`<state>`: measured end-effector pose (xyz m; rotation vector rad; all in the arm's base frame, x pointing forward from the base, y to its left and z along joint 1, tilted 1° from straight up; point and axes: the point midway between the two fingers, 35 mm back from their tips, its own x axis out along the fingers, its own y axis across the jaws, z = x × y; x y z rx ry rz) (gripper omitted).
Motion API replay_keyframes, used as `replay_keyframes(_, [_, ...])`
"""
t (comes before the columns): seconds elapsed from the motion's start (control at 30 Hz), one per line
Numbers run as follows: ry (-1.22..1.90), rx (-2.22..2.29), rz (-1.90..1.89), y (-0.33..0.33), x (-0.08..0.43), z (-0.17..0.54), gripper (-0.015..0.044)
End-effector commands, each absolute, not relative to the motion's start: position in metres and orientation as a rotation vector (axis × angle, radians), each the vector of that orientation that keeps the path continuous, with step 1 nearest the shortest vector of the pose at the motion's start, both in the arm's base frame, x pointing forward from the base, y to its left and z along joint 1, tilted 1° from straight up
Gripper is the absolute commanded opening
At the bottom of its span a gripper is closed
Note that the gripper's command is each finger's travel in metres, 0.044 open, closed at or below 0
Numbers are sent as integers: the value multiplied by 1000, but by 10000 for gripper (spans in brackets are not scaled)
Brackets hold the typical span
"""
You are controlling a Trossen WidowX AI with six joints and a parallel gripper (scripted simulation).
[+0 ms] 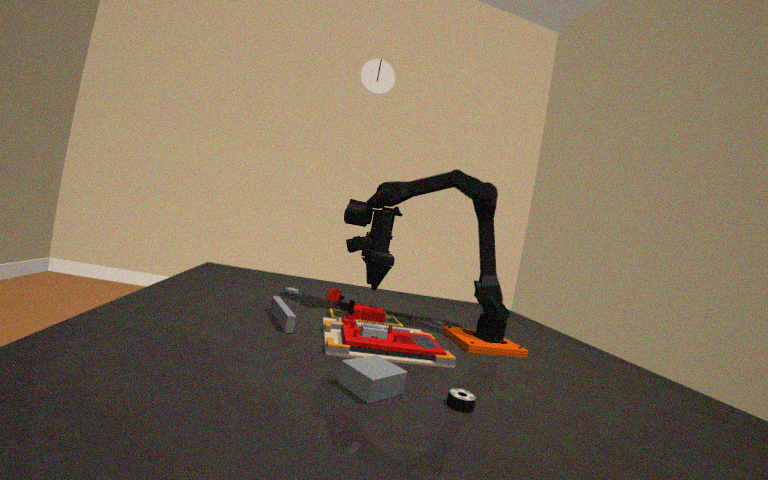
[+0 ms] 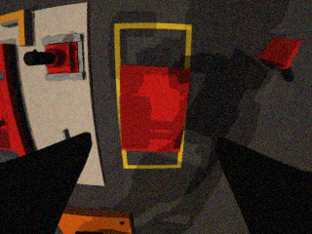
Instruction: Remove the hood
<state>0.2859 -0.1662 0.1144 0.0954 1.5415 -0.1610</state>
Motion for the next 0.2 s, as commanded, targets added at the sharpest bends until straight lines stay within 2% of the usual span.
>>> replay_keyframes(0.0, [1541,100,-162,-166,286,115,440])
replay_keyframes(0.17, [1541,100,-162,-166,286,115,440])
